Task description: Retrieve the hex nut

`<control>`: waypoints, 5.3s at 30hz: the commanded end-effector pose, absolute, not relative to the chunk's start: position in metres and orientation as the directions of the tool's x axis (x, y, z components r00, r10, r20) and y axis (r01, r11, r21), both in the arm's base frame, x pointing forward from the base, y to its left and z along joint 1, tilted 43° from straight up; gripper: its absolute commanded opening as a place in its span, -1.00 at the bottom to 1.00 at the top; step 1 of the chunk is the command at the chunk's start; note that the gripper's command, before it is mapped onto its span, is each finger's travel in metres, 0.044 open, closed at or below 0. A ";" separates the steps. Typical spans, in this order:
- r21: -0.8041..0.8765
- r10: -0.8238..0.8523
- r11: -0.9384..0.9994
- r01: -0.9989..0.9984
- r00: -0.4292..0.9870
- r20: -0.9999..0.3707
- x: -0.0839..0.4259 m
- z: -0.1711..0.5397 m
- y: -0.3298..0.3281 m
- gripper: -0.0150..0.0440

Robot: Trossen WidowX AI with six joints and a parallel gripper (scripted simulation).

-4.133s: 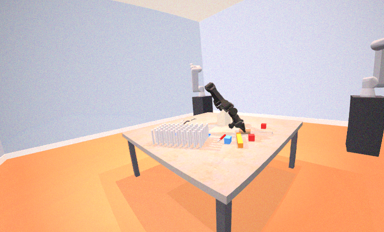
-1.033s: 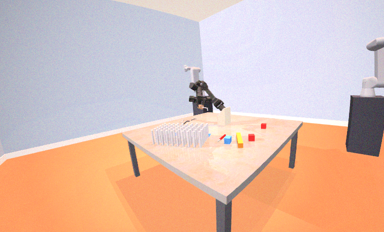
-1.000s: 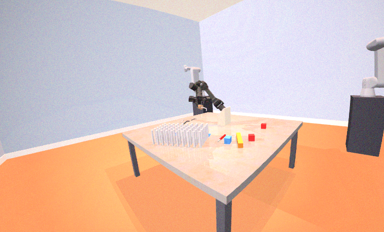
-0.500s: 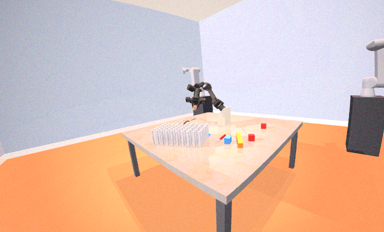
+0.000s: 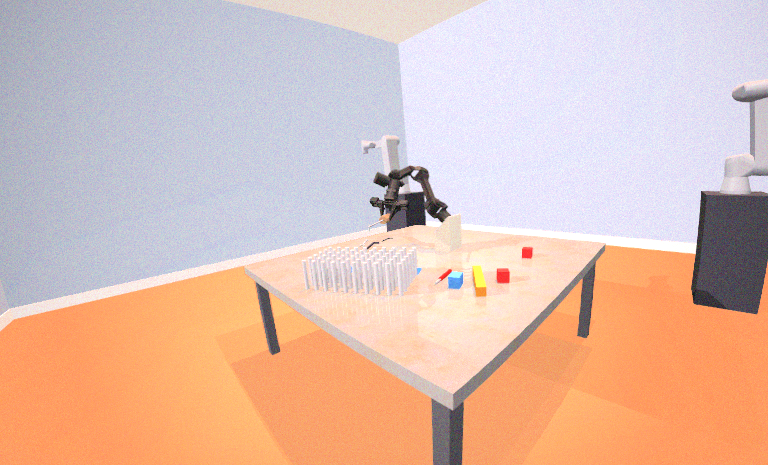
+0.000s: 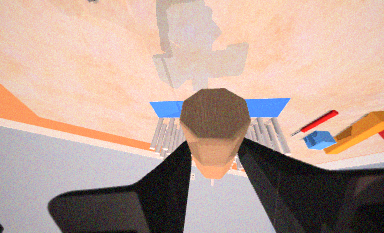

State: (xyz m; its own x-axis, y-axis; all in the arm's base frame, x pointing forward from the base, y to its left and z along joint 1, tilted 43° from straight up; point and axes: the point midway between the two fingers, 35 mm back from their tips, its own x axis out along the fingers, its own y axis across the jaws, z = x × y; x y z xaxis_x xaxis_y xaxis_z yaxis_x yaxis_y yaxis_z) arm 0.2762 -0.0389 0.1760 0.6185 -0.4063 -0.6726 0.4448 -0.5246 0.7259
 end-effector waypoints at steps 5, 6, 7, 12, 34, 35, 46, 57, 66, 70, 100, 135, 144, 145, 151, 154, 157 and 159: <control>0.713 -0.401 -0.531 0.458 0.605 -0.688 0.287 0.147 -0.059 -0.49; 0.712 -0.401 -0.532 0.459 0.604 -0.689 0.288 0.143 -0.063 -0.49; 0.711 -0.400 -0.532 0.459 0.604 -0.689 0.289 0.139 -0.066 -0.49; 0.710 -0.399 -0.533 0.459 0.604 -0.690 0.293 0.121 -0.084 -0.49; 0.729 -0.409 -0.515 0.451 0.618 -0.671 0.284 0.066 -0.142 -0.49; 0.729 -0.409 -0.515 0.451 0.618 -0.671 0.284 0.065 -0.142 -0.49; 0.729 -0.408 -0.515 0.451 0.618 -0.672 0.290 0.064 -0.140 -0.49; 0.729 -0.409 -0.516 0.450 0.618 -0.671 0.295 0.063 -0.138 -0.49; 0.729 -0.409 -0.517 0.449 0.619 -0.671 0.300 0.061 -0.136 -0.49; 0.729 -0.409 -0.517 0.449 0.619 -0.671 0.302 0.061 -0.135 -0.49; 0.729 -0.408 -0.518 0.448 0.619 -0.671 0.319 0.057 -0.128 -0.49; 0.728 -0.407 -0.519 0.447 0.620 -0.671 0.339 0.051 -0.119 -0.49; 0.728 -0.407 -0.520 0.446 0.620 -0.671 0.344 0.050 -0.117 -0.49; 0.728 -0.407 -0.520 0.446 0.620 -0.671 0.344 0.050 -0.117 -0.49; 0.728 -0.407 -0.520 0.446 0.620 -0.670 0.348 0.049 -0.115 -0.49; 0.728 -0.407 -0.520 0.446 0.620 -0.670 0.349 0.048 -0.115 -0.49; 0.728 -0.407 -0.520 0.446 0.620 -0.670 0.351 0.048 -0.114 -0.49; 0.728 -0.407 -0.520 0.446 0.620 -0.670 0.352 0.047 -0.113 -0.49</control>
